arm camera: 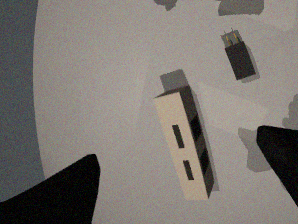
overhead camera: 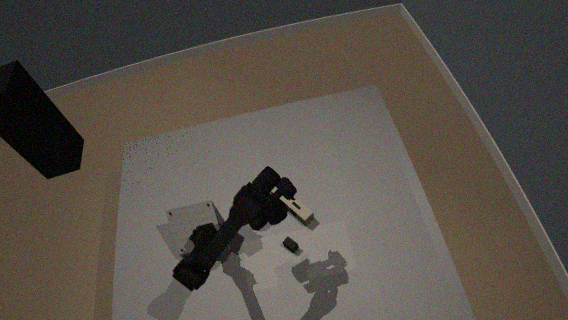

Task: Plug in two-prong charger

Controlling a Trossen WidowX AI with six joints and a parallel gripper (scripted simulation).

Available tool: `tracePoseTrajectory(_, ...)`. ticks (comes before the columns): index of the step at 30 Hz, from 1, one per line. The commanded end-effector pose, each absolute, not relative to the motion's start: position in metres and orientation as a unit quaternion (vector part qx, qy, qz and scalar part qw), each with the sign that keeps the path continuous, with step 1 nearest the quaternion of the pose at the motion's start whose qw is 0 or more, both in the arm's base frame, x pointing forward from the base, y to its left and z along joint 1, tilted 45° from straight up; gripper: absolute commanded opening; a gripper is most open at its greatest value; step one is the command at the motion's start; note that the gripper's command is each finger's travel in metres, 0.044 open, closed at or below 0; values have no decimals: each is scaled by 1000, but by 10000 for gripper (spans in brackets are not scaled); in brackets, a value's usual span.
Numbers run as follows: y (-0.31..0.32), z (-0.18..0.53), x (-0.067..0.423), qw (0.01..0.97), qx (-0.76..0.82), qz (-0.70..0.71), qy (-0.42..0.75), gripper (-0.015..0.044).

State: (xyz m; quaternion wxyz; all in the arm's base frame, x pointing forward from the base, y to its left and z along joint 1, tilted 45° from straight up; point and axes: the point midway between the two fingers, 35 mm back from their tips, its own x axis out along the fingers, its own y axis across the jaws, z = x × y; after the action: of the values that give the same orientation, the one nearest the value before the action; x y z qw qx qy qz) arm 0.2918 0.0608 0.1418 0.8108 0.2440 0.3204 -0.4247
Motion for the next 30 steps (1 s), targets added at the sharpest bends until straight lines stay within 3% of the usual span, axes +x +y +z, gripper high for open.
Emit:
tracePoseTrajectory(1, 44, 127, 293, 799, 215, -446, 341, 440)
tracePoseTrajectory(30, -57, 68, 289, 703, 99, -537, 455, 440)
